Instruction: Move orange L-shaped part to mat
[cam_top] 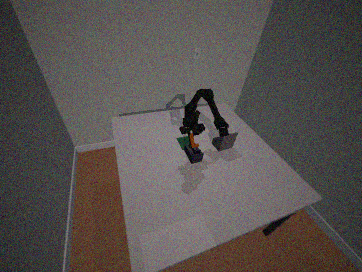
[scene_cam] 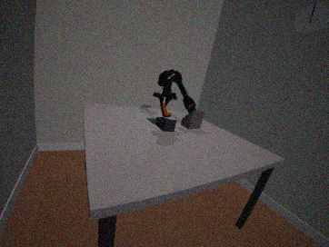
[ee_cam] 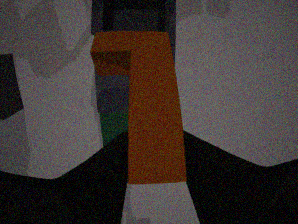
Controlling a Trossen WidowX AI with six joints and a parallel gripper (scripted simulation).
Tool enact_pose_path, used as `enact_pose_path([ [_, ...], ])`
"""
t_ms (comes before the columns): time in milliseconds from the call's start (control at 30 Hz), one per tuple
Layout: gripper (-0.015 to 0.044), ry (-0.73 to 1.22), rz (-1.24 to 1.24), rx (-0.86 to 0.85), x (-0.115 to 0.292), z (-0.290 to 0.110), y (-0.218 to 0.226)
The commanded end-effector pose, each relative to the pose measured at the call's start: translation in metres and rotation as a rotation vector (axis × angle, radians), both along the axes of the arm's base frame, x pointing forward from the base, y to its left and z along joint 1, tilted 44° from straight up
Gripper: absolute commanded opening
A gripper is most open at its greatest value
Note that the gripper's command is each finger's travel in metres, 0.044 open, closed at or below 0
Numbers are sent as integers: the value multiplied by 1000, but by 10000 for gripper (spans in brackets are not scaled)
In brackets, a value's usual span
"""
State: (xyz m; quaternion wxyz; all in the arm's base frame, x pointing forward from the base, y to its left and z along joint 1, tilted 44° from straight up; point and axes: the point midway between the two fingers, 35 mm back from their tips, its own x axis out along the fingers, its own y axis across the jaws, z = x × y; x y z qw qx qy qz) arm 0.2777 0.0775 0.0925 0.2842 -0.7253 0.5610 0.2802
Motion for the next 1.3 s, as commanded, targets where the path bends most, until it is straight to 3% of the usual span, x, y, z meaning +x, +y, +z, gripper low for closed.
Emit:
enact_pose_path([
  [0,0,0,4,-4,-1,12,-14],
  [800,0,-1,4,-8,-2,79,-86],
  [1267,0,-2,4,-8,1,71,-95],
])
